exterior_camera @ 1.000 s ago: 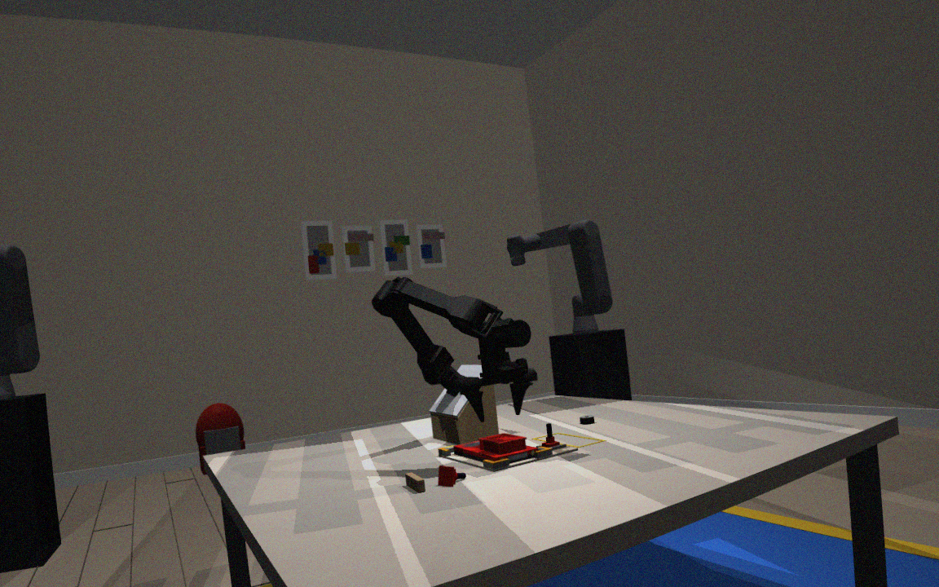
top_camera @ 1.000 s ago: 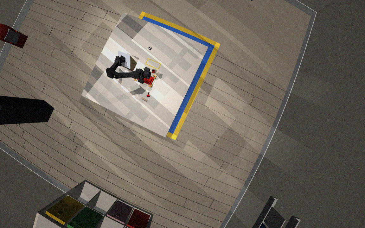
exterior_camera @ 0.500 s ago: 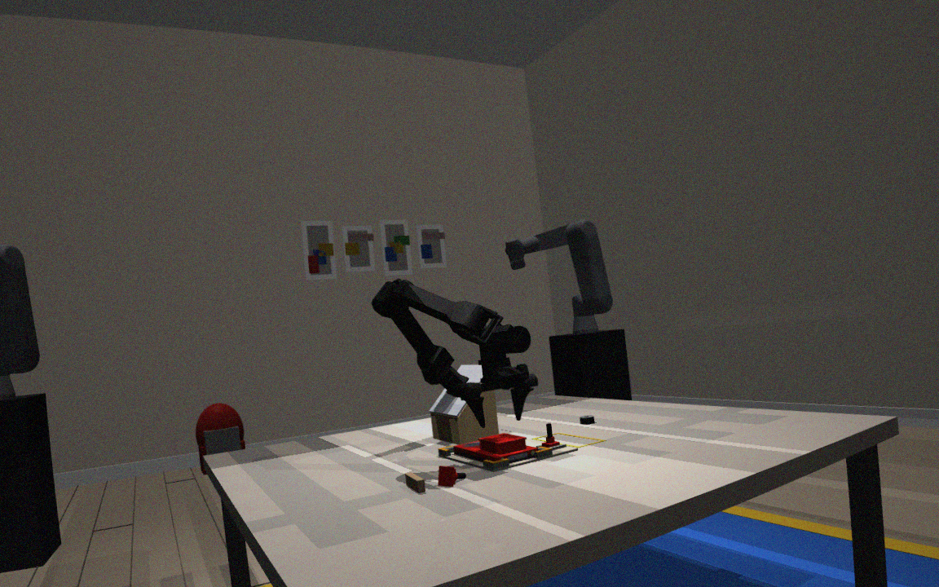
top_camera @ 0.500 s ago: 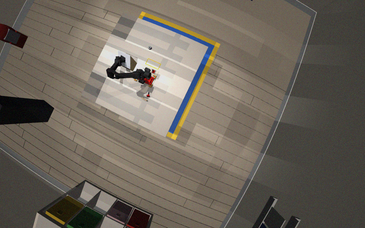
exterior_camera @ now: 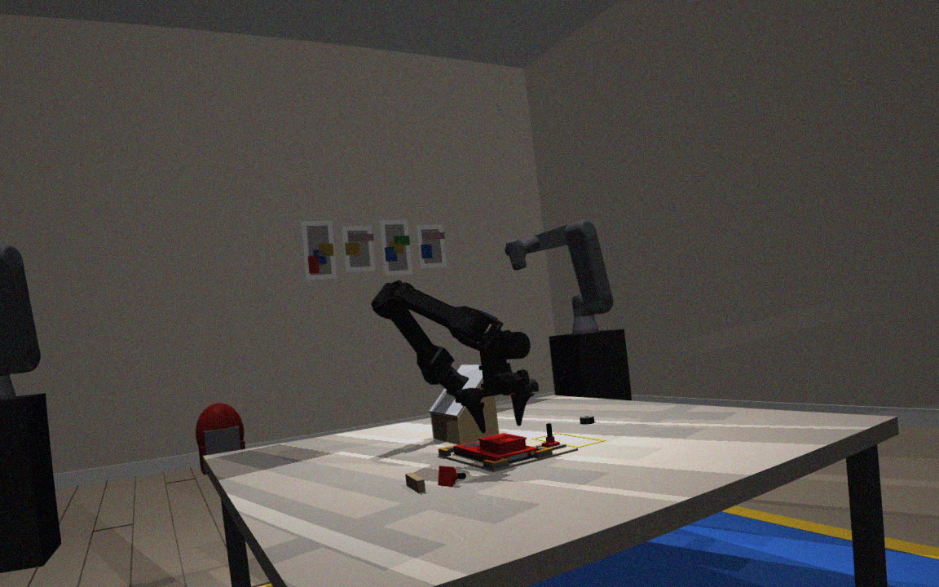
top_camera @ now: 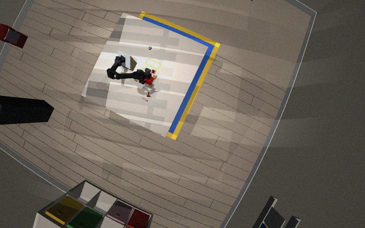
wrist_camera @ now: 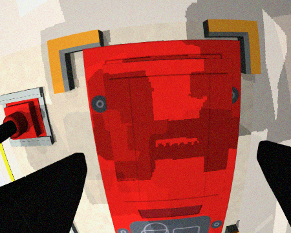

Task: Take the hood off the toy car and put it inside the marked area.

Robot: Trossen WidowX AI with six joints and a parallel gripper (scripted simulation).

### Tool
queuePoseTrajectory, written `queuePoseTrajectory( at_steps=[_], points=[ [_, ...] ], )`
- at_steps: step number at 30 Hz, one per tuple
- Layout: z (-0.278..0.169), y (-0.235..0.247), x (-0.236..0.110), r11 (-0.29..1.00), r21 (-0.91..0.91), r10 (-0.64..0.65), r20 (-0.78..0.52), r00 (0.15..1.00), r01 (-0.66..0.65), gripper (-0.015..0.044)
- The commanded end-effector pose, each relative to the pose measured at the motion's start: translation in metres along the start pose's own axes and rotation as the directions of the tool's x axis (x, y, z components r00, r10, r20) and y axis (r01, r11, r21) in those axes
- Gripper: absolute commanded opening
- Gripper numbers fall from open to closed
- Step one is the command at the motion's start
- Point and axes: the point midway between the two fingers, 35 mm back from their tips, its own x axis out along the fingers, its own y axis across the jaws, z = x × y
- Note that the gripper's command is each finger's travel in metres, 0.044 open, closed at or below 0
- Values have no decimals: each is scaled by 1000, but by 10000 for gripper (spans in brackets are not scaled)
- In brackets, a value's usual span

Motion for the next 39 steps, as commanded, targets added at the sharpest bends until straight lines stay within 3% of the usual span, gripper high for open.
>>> queuePoseTrajectory(
  at_steps=[1,39],
  points=[
    [-3,0,7,1000,-8,-6,-10,1000,6,440],
    [-3,0,26,1000,-8,-8,-10,1000,8,440]
  ],
)
